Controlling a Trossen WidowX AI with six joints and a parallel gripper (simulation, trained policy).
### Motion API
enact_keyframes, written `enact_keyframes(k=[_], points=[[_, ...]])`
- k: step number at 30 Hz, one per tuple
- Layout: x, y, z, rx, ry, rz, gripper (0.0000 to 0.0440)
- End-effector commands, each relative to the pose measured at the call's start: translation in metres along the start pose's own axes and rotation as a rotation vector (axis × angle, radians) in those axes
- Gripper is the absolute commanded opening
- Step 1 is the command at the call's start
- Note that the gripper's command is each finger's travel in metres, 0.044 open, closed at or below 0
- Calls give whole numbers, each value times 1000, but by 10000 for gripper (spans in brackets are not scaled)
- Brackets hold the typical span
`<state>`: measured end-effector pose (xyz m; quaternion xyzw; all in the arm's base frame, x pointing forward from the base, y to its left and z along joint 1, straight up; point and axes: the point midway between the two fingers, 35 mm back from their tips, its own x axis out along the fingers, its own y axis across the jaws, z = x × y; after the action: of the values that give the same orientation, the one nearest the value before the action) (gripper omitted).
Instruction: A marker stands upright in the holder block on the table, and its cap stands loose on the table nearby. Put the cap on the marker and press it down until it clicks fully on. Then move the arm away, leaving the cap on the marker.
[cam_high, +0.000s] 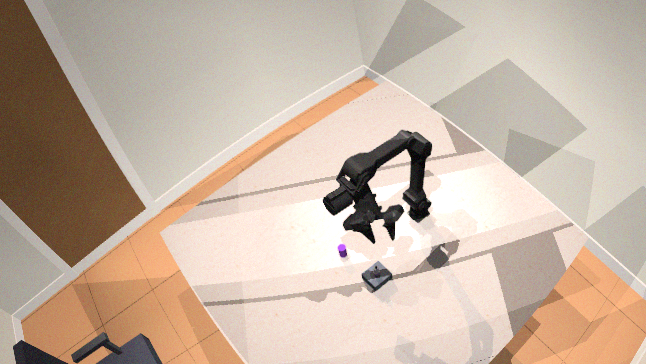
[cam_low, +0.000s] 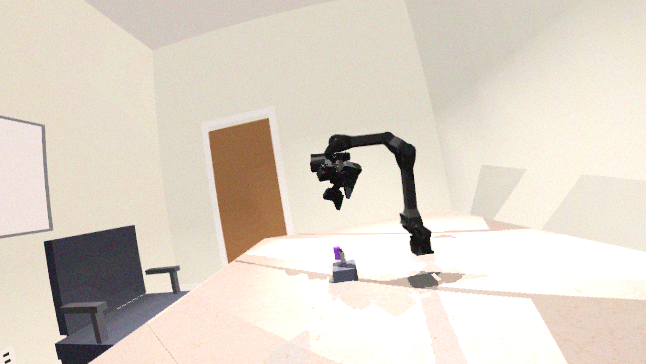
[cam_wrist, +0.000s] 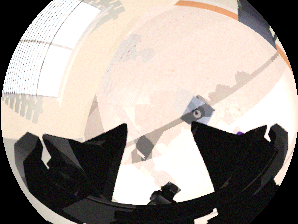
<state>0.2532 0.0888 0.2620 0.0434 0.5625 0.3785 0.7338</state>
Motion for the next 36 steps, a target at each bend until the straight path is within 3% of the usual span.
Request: enact_keyframes(k=[1,36], points=[[-3,-13,2,-1,3,-27,326],[-16,-122,-12,81,131,-211,322]])
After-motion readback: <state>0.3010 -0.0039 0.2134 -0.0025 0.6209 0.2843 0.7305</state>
